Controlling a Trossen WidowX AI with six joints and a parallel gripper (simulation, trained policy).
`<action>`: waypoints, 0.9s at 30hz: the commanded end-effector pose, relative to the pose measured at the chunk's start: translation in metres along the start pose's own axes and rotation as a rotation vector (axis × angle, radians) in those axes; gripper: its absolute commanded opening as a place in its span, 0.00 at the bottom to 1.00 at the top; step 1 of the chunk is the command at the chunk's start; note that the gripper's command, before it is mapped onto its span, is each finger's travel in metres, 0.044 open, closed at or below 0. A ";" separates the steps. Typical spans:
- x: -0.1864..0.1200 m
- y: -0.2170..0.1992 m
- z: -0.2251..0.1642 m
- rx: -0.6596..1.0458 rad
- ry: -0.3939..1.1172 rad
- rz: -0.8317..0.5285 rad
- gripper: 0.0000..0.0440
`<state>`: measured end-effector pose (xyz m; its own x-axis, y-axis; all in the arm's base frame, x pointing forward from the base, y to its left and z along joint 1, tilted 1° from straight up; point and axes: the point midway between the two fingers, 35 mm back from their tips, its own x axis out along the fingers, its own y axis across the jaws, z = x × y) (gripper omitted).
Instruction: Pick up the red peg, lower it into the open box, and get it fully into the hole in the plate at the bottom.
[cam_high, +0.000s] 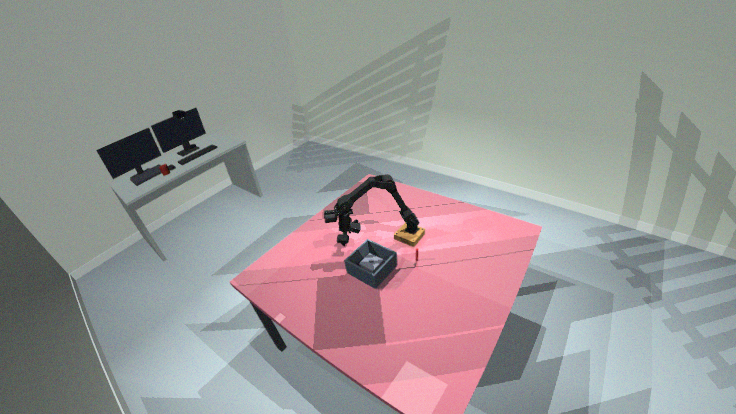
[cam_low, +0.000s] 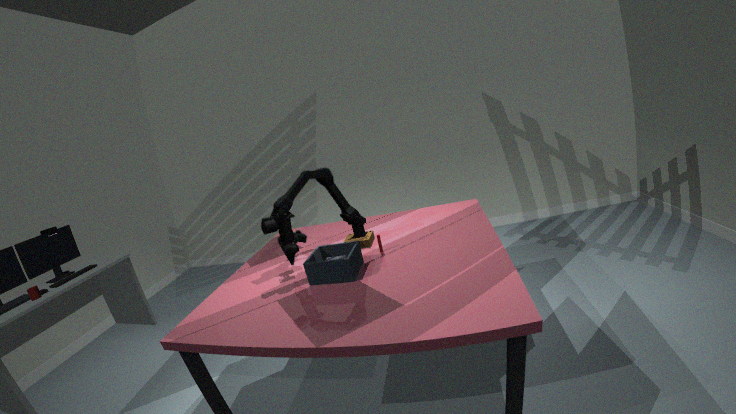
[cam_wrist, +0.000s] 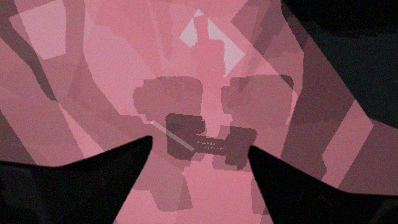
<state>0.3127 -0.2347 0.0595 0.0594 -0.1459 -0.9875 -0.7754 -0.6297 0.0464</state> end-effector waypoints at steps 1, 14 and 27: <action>-0.005 -0.003 -0.001 0.025 0.011 -0.008 0.95; -0.060 -0.056 0.030 0.469 0.061 -0.056 1.00; -0.100 -0.098 0.090 0.921 0.034 -0.066 1.00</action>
<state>0.3328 -0.1029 0.1388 0.1454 -0.1658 -0.9754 -0.9750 0.1436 -0.1698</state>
